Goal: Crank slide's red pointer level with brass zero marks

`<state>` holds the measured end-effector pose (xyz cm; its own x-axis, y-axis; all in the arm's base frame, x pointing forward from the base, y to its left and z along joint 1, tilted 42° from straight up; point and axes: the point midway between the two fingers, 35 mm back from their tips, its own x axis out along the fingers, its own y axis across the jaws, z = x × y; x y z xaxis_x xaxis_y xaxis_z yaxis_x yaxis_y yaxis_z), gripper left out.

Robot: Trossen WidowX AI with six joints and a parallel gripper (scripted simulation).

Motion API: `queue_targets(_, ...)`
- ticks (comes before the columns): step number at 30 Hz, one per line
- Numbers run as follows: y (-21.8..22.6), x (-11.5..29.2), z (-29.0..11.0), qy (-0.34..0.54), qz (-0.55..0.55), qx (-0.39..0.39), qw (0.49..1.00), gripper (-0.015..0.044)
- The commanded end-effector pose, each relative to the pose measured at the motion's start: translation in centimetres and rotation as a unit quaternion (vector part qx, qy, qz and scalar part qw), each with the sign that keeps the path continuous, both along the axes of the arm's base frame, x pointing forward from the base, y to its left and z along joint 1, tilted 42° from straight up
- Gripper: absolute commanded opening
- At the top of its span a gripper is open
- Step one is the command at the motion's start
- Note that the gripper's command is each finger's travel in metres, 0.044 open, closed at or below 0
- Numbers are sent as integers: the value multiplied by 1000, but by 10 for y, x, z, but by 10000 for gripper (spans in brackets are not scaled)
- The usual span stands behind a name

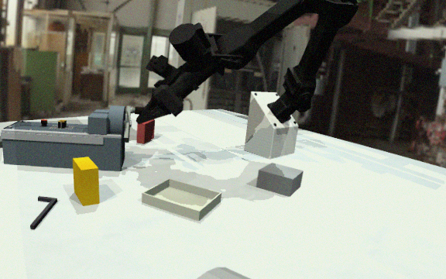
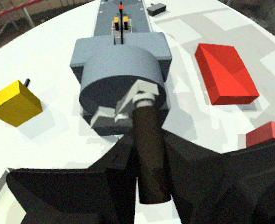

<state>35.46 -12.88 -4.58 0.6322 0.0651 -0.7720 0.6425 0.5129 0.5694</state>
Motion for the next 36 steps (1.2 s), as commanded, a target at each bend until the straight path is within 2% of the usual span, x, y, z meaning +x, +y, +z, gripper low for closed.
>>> queue_targets(1,0,0,0,2,-2,2,1000,0)
queue_targets(36,2,-7,-20,2,-2,2,1000,0)
